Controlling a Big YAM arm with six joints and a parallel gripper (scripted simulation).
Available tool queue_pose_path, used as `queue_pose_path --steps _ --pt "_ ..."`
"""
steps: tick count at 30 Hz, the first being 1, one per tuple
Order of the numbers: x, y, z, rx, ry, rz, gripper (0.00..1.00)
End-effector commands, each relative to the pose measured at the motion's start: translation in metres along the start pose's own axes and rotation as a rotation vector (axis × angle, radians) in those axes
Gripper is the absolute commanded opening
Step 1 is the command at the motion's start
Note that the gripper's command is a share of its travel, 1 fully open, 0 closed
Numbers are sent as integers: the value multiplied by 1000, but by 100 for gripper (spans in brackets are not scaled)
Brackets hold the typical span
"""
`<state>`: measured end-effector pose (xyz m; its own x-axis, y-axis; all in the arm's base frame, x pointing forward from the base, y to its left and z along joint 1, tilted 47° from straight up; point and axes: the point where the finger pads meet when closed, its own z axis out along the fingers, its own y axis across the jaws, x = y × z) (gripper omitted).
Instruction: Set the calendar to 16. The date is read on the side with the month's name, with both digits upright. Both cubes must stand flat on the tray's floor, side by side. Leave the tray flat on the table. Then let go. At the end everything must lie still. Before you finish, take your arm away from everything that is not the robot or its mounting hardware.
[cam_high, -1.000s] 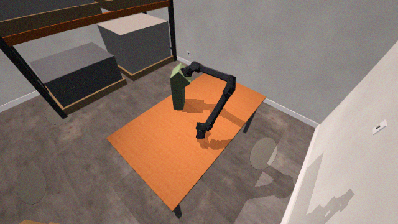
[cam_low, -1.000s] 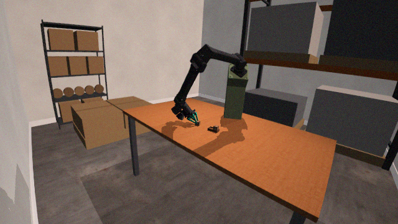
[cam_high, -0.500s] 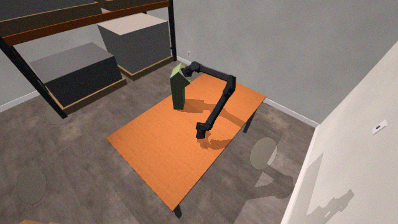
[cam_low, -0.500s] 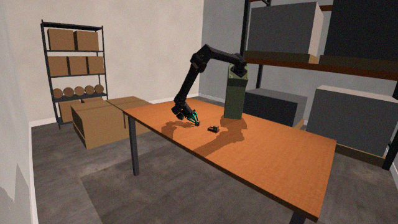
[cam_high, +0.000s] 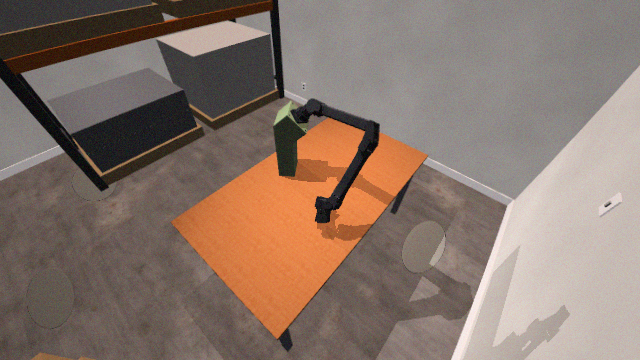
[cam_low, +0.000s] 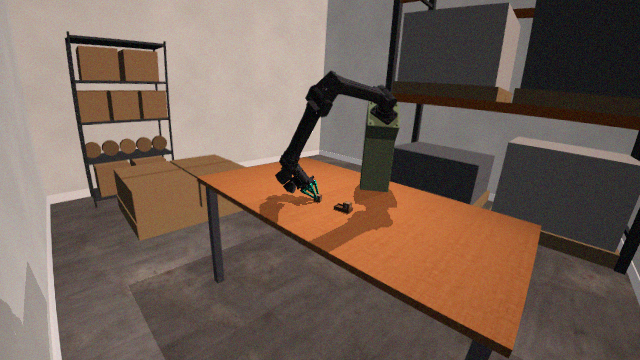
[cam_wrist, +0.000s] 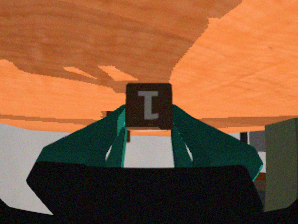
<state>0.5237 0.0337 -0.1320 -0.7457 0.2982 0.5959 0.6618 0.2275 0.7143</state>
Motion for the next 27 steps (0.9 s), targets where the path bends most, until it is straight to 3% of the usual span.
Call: queue_pose_path --steps 1,25,27 --pt "1 -5 15 12 20 14 28" --pt "1 -5 15 12 20 15 28" --pt "1 -5 15 12 20 15 32"
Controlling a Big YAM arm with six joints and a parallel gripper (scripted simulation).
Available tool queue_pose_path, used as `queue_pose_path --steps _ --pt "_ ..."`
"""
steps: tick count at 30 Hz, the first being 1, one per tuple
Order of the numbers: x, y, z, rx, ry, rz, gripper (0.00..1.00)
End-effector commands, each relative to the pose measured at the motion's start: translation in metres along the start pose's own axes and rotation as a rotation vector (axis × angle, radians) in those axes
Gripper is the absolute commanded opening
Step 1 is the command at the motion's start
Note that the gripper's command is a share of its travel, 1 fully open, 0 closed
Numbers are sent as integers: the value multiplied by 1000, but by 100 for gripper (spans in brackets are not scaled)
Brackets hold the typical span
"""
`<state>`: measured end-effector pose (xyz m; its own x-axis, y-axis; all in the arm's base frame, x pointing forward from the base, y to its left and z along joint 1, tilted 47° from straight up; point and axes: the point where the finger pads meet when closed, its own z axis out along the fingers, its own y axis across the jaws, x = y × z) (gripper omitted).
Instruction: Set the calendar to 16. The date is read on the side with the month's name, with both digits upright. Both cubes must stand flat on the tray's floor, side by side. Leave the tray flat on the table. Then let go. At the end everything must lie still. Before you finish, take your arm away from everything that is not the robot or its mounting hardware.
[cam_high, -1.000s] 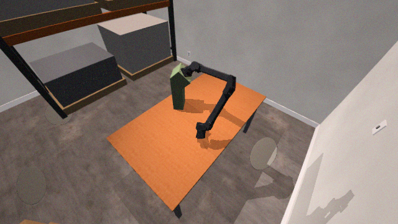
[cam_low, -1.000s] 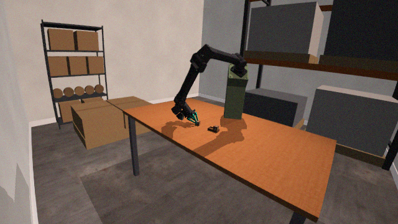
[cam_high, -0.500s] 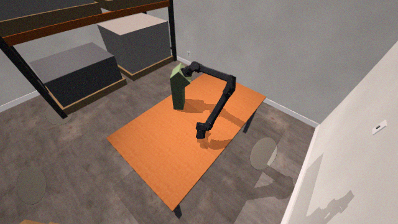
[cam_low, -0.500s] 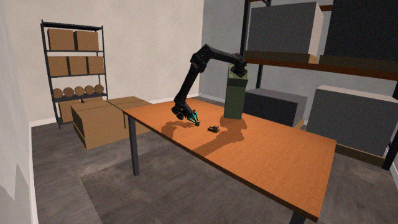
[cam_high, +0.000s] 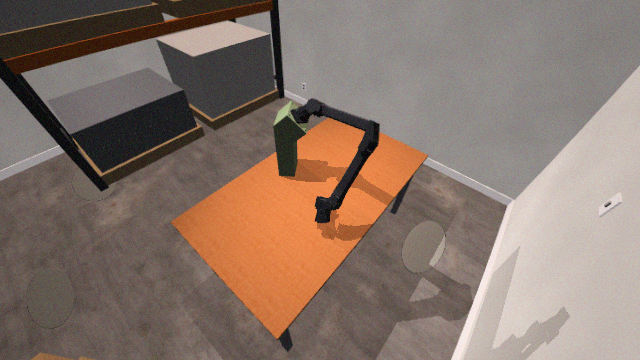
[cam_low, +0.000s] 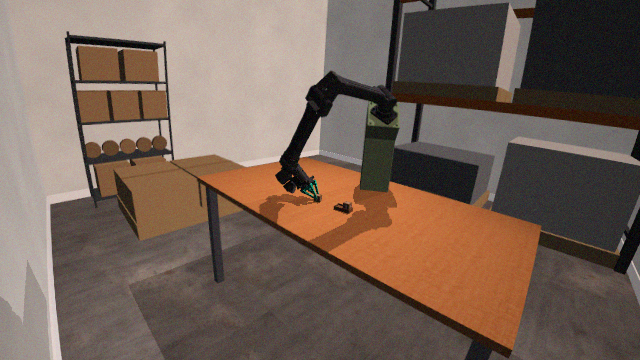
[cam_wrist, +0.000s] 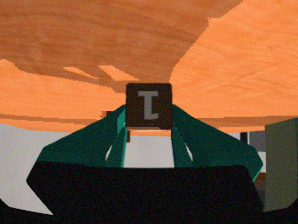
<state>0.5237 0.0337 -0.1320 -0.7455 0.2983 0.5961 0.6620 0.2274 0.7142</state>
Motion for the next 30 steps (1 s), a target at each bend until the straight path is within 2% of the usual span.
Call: queue_pose_path --steps 1,5,9,10,15,16,30 --pt "1 -5 15 12 20 14 32" --pt "1 -5 15 12 20 14 39" --pt "1 -5 15 12 20 14 39" --pt "1 -5 15 12 20 15 43" --pt "1 -5 15 12 20 15 47" --pt "1 -5 15 12 20 15 66" --pt "1 -5 15 12 20 15 66"
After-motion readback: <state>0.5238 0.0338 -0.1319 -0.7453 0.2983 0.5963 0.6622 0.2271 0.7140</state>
